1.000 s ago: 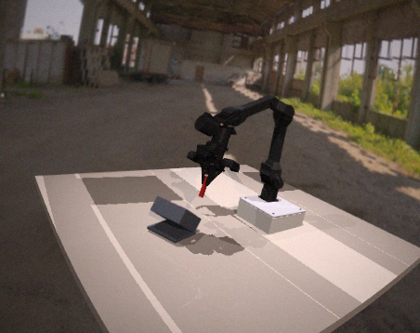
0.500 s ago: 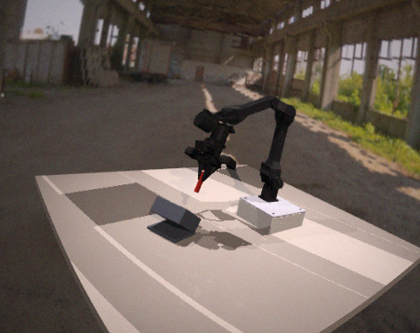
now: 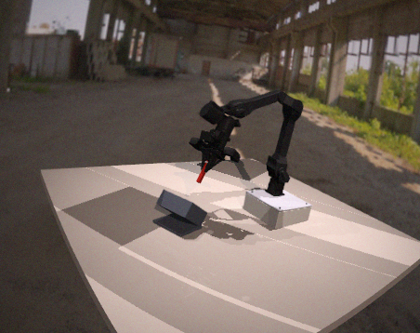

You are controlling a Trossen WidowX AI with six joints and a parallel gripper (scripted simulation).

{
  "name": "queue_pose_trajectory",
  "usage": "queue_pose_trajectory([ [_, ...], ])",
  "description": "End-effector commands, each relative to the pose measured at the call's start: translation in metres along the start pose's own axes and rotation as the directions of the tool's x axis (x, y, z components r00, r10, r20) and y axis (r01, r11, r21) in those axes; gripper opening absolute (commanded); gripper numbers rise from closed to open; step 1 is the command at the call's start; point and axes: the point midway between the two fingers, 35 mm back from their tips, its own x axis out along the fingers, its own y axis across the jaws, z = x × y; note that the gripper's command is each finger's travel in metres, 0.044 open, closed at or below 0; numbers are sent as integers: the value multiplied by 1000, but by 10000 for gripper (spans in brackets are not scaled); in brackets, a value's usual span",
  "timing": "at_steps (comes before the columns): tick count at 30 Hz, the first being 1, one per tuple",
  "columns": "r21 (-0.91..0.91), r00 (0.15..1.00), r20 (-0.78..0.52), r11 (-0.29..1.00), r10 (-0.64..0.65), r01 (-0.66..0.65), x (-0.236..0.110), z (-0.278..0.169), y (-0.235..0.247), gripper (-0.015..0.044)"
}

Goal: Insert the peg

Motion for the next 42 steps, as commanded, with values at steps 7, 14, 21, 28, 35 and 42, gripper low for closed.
queue_pose_trajectory([
  [7,-9,1000,11,1000,-3,3,19,0,-5,0],
  [14,-13,1000,22,1000,-9,9,32,0,-8,0],
  [21,-17,999,32,1000,-13,14,43,-1,-11,0],
  [28,-17,999,34,1000,-14,15,46,-1,-11,0],
  [35,-17,999,36,1000,-14,15,53,0,-11,0],
  [42,-17,999,37,1000,-14,15,61,0,-11,0],
])
